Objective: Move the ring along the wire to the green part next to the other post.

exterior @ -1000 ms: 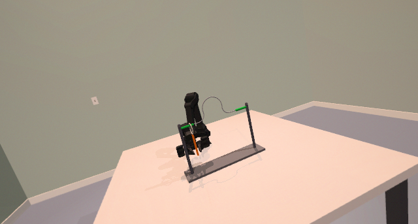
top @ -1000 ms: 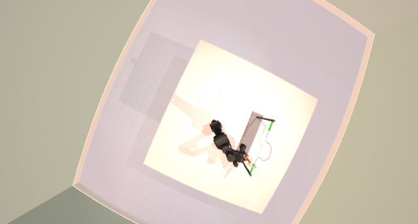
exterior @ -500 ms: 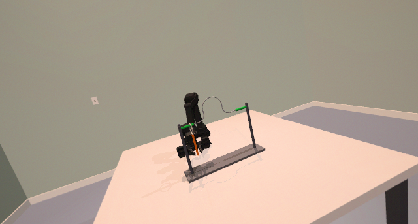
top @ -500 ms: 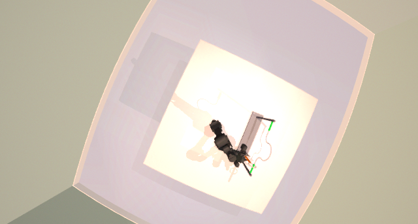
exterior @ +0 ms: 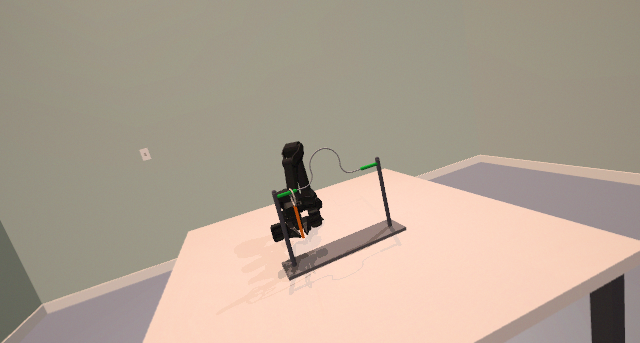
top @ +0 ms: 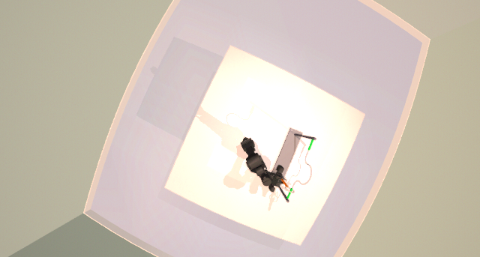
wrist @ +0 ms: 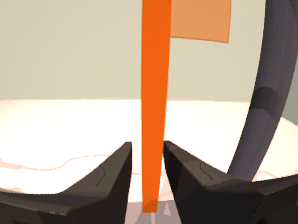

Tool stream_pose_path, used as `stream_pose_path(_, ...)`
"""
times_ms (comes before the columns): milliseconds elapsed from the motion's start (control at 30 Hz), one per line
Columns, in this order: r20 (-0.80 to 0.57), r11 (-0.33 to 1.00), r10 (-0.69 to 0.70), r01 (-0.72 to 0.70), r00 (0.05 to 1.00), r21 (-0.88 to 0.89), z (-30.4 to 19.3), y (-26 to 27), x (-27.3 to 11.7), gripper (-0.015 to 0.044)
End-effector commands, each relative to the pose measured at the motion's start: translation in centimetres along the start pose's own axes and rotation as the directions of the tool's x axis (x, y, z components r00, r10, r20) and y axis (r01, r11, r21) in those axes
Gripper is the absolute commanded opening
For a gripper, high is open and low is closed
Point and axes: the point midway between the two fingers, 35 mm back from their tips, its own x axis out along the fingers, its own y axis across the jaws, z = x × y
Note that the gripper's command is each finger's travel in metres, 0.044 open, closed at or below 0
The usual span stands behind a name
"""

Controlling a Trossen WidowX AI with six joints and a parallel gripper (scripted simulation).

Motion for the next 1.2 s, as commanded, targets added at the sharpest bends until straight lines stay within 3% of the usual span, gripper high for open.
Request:
stream_pose_path(0,0.0,1.0,0.0,0.0,1.0,0.0,0.0,0.0,0.0,0.0002)
stream_pose_path(200,0.0,1.0,0.0,0.0,1.0,0.0,0.0,0.0,0.0,-0.015)
stream_pose_path(1167,0.001,1.0,-0.001,0.001,1.0,0.004,2.0,0.0,-0.1,-0.015)
